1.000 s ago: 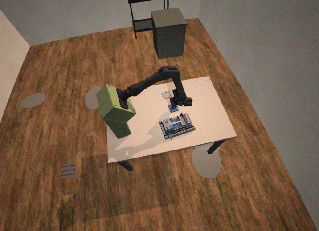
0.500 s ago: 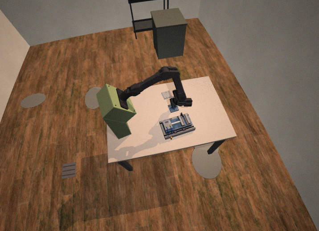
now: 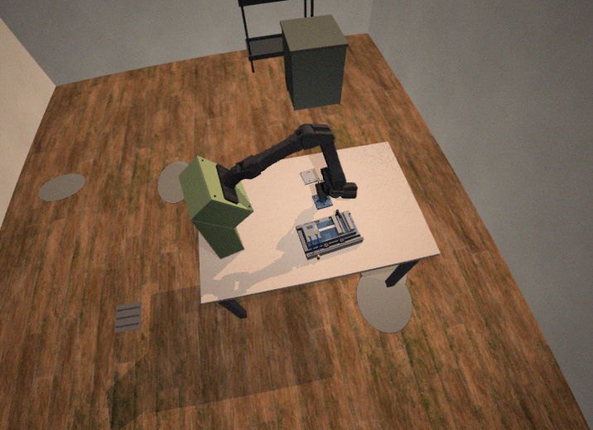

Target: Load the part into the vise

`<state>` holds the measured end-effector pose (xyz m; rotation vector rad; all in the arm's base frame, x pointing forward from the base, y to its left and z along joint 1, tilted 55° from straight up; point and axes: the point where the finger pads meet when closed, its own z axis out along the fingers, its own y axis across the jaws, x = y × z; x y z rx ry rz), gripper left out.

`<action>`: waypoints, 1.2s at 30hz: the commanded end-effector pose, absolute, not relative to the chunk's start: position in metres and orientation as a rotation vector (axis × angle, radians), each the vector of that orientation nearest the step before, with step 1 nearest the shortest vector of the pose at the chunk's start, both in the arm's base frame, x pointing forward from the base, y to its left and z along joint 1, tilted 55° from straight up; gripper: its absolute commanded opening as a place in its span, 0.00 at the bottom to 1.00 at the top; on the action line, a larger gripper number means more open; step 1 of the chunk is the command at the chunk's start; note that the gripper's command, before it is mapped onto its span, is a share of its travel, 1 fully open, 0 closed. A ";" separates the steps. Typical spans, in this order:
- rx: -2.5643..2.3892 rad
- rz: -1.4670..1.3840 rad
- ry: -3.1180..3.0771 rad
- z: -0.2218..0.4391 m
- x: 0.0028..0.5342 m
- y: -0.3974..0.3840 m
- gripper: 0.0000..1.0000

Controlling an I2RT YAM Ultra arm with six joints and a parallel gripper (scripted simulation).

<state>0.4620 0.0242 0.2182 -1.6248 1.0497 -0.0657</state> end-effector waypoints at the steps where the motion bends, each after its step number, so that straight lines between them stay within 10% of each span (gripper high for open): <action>1: -1.613 -0.077 1.008 0.233 0.465 0.025 0.00; 35: -1.613 -0.077 1.007 0.233 0.465 0.025 0.00; 36: -1.613 -0.077 1.007 0.233 0.465 0.025 0.81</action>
